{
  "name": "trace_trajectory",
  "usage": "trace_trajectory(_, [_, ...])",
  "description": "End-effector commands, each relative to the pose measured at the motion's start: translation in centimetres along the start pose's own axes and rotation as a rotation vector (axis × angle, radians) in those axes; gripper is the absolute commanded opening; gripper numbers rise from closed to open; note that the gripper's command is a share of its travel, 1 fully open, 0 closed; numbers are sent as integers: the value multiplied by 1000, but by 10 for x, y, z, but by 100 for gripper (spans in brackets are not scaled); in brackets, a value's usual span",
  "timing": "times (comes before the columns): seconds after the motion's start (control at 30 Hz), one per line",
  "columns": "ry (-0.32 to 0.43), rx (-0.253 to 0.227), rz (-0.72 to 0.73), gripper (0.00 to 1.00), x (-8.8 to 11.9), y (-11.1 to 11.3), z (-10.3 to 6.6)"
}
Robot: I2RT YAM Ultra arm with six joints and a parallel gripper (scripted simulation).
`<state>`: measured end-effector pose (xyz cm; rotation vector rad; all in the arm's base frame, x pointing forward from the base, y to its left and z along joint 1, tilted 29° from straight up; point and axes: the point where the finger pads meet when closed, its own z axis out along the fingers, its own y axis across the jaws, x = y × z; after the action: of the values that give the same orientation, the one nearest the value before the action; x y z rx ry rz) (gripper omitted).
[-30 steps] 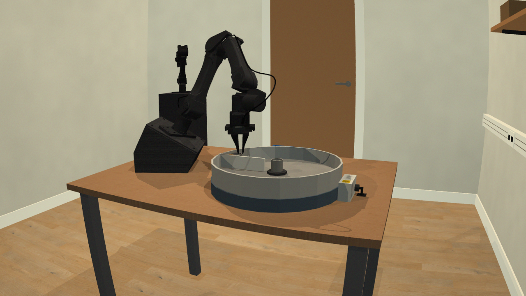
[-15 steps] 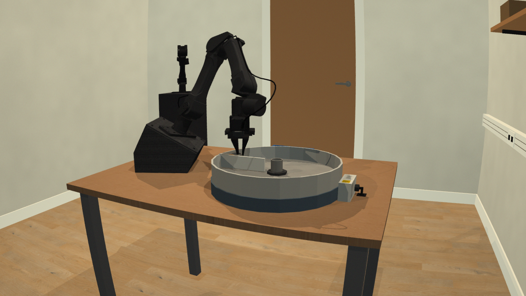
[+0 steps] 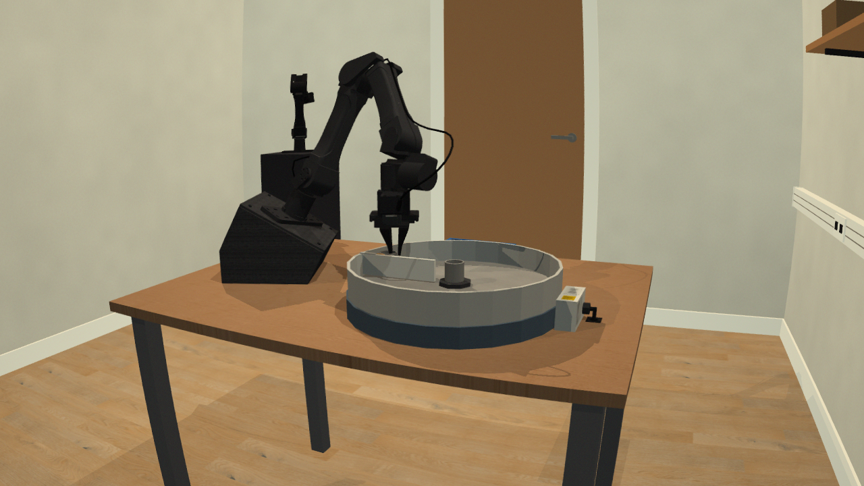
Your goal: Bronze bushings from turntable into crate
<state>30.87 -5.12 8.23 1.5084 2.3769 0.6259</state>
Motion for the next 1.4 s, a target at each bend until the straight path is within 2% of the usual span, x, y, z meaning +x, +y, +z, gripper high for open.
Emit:
trace_trajectory(0.0, [-44,-20,-3,15,-8,7,-8])
trace_trajectory(0.57, [-44,-20,-3,15,-8,7,-8])
trace_trajectory(0.6, [-44,-20,-3,0,-8,7,-8])
trace_trajectory(0.67, [-32,-5,7,0,-6,2,-8])
trace_trajectory(1.37, [-37,-10,4,0,-7,3,-8])
